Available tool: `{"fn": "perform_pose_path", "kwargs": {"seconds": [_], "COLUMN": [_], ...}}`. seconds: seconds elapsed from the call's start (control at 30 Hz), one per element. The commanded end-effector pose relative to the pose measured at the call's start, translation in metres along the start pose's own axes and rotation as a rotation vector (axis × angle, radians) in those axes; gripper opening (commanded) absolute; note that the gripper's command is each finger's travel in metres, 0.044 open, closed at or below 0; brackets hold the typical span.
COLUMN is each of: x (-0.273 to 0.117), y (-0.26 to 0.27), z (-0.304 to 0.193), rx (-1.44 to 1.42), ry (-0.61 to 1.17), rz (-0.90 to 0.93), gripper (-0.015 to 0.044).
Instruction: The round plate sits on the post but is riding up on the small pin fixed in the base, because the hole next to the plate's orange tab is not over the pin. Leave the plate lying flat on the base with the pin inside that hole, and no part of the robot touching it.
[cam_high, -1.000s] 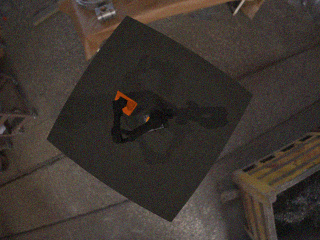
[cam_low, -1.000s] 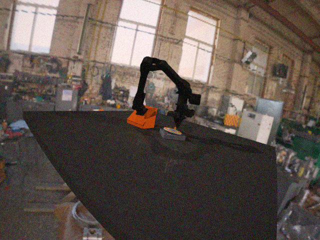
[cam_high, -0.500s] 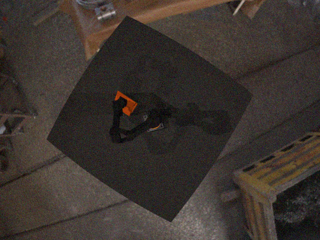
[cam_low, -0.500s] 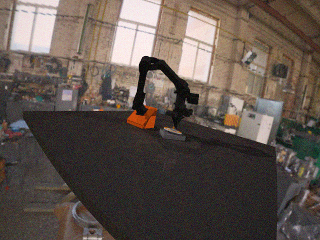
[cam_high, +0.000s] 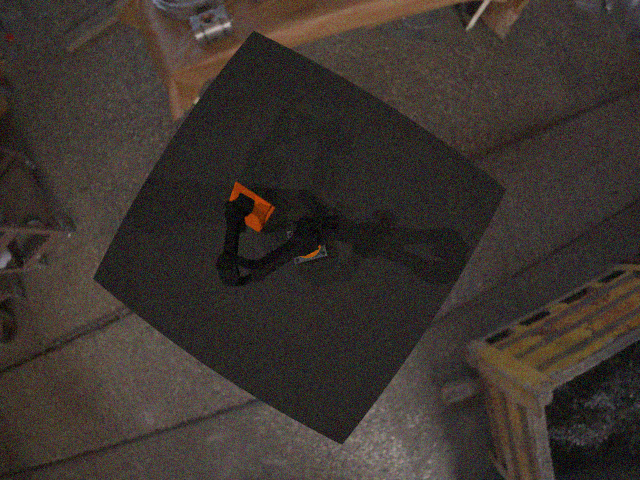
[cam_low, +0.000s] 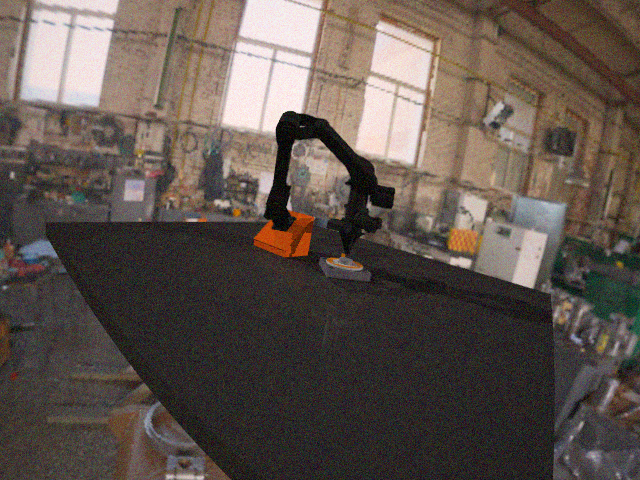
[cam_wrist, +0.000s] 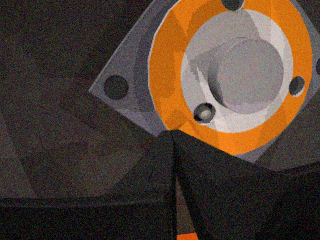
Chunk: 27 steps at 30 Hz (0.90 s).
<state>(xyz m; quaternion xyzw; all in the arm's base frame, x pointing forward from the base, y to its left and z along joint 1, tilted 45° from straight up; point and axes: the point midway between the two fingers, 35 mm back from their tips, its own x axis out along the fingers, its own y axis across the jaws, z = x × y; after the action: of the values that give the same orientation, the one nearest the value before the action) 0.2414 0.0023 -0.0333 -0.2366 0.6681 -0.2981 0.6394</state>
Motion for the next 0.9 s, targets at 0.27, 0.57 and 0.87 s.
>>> {"fn": "perform_pose_path", "kwargs": {"seconds": [0.27,0.57,0.87], "x": [-0.032,-0.032,-0.032], "y": [0.002,0.002,0.002], "z": [0.0,0.0,0.0], "rx": [0.0,0.0,0.0], "ry": [-0.009,-0.009,-0.009], "rz": [0.005,0.005,0.005], "gripper": [0.0,0.0,0.0]}}
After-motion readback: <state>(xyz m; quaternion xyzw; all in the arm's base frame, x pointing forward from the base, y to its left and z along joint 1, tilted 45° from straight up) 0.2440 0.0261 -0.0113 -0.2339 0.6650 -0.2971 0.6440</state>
